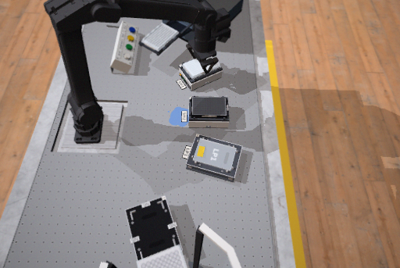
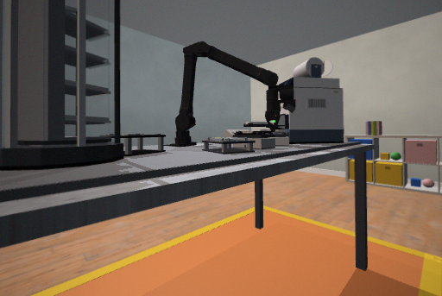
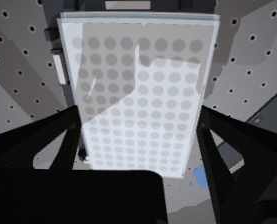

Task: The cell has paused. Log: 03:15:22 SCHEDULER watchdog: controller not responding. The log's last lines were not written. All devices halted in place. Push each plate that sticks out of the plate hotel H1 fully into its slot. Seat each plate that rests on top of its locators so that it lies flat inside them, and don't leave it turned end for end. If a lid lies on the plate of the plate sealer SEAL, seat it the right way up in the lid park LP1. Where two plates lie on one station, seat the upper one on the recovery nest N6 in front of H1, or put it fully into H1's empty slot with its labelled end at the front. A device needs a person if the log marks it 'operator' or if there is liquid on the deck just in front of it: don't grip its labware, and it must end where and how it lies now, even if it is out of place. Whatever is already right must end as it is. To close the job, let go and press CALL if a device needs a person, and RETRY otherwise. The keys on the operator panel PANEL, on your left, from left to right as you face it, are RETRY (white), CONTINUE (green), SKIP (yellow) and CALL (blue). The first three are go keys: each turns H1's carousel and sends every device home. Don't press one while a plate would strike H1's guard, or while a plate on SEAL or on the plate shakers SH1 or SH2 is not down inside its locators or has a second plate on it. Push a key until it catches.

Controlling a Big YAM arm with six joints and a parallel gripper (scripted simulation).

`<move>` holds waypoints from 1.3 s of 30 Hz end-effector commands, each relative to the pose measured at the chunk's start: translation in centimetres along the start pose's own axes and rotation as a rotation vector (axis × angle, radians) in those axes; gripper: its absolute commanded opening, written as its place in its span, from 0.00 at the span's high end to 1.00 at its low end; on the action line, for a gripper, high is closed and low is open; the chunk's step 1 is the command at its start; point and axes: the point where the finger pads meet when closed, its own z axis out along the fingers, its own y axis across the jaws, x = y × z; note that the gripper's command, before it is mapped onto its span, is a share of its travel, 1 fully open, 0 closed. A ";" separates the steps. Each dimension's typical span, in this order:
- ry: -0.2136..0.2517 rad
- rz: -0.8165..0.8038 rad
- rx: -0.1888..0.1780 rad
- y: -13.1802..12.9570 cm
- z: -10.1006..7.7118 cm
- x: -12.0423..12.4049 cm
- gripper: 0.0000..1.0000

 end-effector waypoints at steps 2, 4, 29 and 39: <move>0.024 0.001 0.002 -0.5 0.9 0.1 0.18; 0.024 0.001 0.002 -0.5 0.9 0.1 0.18; -0.013 0.000 0.001 -0.6 -1.1 -1.6 0.18; -0.018 0.001 0.001 -0.7 -1.6 -1.5 0.18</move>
